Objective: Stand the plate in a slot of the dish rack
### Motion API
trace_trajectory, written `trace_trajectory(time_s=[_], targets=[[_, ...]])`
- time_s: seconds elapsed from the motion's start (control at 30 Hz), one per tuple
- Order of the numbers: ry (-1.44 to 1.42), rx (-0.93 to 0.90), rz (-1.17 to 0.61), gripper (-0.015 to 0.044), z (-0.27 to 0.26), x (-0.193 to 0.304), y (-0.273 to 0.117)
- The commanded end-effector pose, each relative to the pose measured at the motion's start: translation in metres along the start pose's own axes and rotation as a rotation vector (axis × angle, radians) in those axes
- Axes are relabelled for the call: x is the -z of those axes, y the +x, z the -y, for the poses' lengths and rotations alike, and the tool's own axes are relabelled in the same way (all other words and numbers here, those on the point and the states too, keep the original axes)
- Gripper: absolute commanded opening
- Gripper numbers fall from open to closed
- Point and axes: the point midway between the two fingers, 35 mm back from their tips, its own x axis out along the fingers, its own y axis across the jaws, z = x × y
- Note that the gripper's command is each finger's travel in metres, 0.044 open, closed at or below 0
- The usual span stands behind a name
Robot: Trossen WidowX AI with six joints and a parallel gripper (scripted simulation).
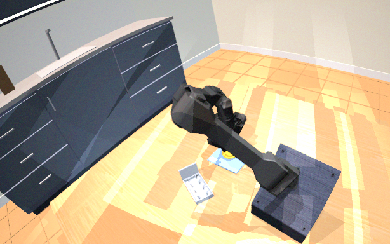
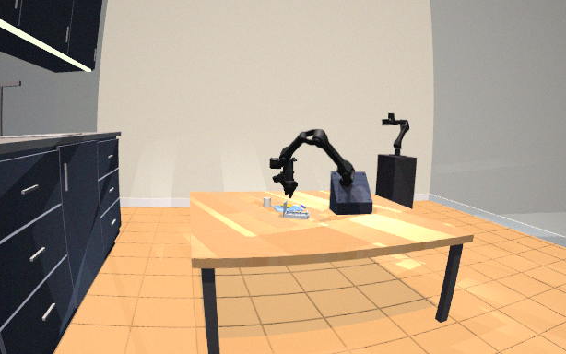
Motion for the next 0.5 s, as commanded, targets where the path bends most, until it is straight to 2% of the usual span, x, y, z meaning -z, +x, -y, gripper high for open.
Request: trace_trajectory(time_s=[0.0, 0.47], targets=[[0.004, 0.001, 0.024, 0.04, 0.002, -0.002, 0.001], [0.005, 0.002, 0.024, 0.04, 0.002, -0.004, 0.023]])
